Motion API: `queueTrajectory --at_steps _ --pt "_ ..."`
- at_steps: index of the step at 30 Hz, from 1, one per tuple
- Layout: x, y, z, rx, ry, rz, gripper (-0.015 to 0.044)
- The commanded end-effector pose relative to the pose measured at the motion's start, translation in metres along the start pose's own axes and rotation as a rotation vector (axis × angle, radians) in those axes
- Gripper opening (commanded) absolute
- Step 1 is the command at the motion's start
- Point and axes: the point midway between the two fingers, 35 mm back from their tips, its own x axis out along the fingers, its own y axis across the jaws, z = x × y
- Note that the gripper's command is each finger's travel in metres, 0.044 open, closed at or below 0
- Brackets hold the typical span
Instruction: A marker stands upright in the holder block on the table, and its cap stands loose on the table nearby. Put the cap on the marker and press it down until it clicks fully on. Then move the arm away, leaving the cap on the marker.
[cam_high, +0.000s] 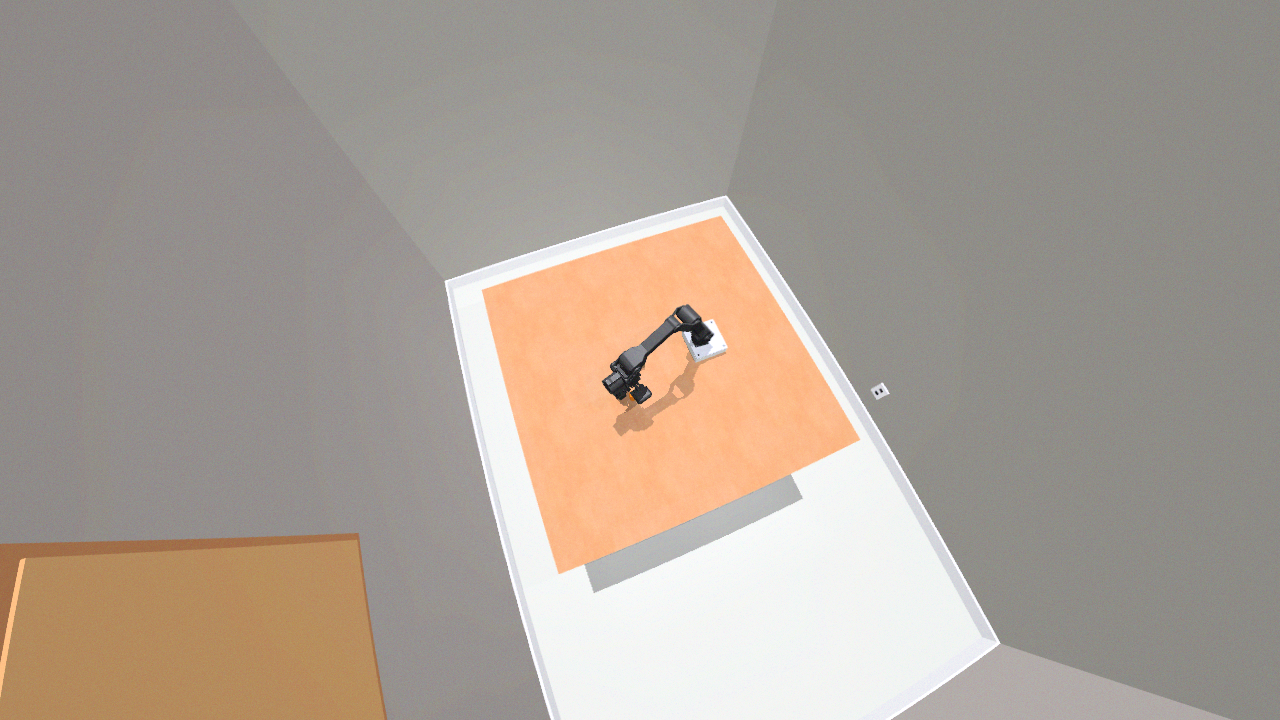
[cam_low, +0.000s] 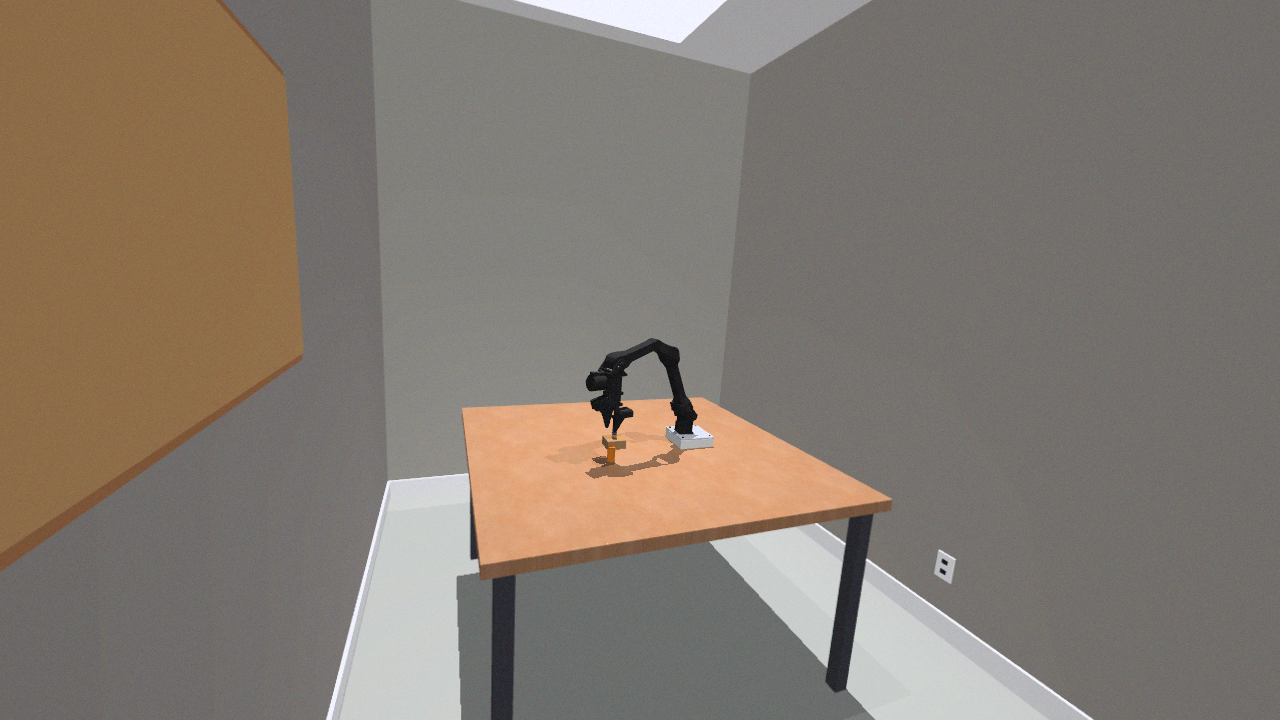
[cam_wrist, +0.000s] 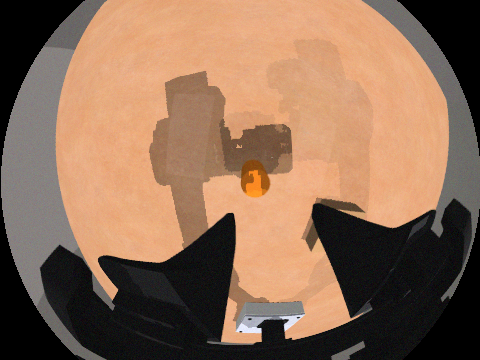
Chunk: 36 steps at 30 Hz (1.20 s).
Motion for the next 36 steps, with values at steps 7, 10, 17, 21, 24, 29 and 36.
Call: queueTrajectory --at_steps 7,10,17,21,24,29,36 --pt "0.035 0.005 -0.002 -0.018 0.013 0.007 0.0247" --pt "0.037 0.006 -0.002 -0.018 0.013 0.007 0.0247" --pt "0.051 0.008 -0.001 -0.018 0.013 0.008 0.0247" --pt "0.058 0.008 -0.001 -0.018 0.013 0.008 0.0247" --pt "0.062 0.008 -0.001 -0.018 0.013 0.008 0.0247" --pt "0.071 0.008 -0.001 -0.018 0.013 0.008 0.0247" --pt "0.082 0.008 -0.001 -0.018 0.013 0.008 0.0247"
